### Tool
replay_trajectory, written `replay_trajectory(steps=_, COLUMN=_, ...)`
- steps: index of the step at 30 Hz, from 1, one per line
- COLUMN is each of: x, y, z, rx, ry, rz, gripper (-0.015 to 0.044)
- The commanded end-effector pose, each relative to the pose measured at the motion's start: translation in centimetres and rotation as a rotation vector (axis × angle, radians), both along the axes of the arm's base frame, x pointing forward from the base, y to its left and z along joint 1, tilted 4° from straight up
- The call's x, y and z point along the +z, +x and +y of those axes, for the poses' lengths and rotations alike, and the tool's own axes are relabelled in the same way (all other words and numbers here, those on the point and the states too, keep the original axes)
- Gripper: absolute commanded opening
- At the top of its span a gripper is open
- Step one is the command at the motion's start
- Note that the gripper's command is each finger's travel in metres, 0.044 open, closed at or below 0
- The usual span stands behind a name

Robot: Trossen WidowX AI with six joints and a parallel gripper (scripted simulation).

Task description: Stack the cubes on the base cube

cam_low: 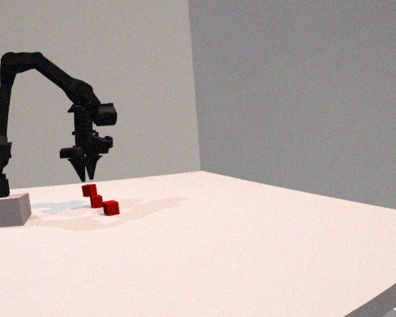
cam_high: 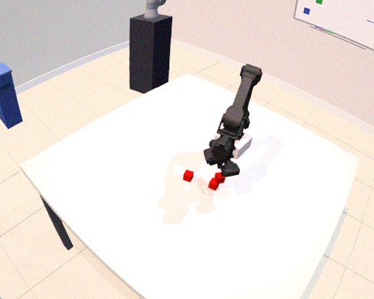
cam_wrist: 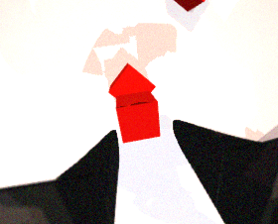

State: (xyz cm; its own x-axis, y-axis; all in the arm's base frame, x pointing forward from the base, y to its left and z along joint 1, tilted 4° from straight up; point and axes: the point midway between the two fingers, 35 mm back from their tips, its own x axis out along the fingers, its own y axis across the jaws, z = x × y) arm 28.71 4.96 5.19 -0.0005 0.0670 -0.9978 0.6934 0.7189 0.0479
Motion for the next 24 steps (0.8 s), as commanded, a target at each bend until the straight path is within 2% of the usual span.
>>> replay_trajectory(steps=1, x=0.5, y=0.3, z=0.0, rx=0.004, ry=0.002, rz=-0.013, gripper=0.0205)
replay_trajectory(steps=4, x=0.5, y=0.3, z=0.0, rx=0.004, ry=0.002, rz=-0.013, gripper=0.0205)
replay_trajectory(steps=6, x=0.4, y=0.3, z=-0.5, rx=-0.029, ry=0.000, rz=-0.003, gripper=0.0258)
replay_trajectory(steps=7, x=0.6, y=0.7, z=-1.1, rx=-0.065, ry=0.000, rz=-0.001, gripper=0.0265)
replay_trajectory(steps=20, x=3.8, y=3.3, z=-12.3, rx=-0.632, ry=-0.001, rz=0.027, gripper=0.0265)
replay_trajectory(steps=24, x=4.0, y=3.3, z=-12.9, rx=-0.660, ry=-0.001, rz=0.029, gripper=0.0265)
